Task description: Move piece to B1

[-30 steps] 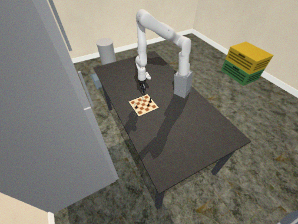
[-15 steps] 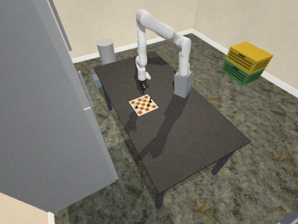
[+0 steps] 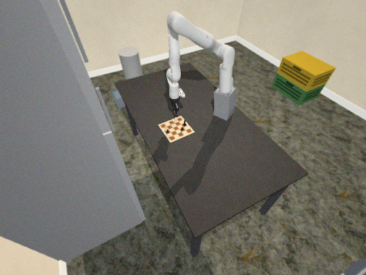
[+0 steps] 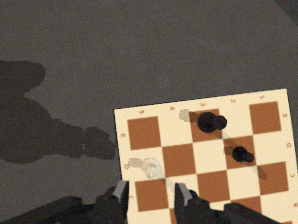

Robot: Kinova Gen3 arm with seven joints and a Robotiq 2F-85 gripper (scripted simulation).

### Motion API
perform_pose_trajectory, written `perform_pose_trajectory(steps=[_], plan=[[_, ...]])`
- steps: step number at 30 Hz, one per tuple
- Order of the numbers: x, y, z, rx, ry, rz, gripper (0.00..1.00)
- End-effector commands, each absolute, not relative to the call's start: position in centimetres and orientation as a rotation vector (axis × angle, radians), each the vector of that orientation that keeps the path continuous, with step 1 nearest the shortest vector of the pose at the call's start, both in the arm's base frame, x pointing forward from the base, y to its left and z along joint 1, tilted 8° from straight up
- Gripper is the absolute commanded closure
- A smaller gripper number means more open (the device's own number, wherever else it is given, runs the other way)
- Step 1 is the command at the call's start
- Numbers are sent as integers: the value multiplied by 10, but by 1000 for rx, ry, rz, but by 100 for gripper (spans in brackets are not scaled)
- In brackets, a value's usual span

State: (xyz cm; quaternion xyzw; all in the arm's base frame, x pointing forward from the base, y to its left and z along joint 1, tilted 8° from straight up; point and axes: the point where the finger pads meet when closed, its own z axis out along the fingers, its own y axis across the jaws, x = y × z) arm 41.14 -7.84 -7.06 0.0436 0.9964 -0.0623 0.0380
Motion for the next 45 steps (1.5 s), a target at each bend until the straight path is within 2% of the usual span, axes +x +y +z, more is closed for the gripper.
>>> perform_pose_trajectory(steps=[1, 45], plan=[[412, -78, -70, 133, 3055, -191, 63], [415, -84, -114, 133, 3055, -192, 63]])
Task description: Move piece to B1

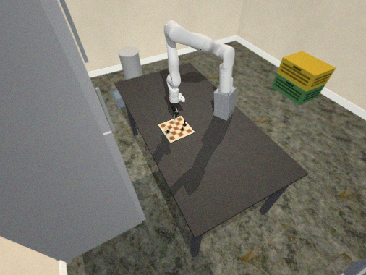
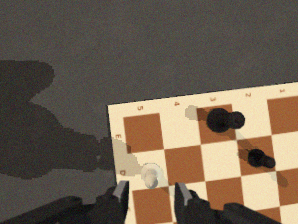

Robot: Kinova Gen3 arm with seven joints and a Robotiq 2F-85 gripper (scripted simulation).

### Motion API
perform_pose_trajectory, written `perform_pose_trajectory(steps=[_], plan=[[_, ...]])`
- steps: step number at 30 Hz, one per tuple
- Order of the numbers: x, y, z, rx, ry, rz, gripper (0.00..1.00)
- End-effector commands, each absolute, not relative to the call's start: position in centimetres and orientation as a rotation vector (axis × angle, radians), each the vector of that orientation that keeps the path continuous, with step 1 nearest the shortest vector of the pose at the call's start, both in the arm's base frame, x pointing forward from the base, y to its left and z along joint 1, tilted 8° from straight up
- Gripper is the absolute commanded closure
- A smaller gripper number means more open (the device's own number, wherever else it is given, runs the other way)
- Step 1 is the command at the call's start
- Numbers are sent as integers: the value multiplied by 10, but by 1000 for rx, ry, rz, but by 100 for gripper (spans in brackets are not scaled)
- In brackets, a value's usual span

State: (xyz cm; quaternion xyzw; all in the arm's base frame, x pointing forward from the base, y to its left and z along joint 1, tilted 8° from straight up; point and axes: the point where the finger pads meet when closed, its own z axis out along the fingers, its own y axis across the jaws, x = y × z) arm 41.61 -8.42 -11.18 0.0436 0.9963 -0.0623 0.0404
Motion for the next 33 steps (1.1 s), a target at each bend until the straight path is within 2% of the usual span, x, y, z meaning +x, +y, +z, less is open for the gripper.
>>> perform_pose_trajectory(steps=[1, 33], plan=[[415, -85, -115, 133, 3055, -192, 63], [416, -86, -122, 133, 3055, -192, 63]])
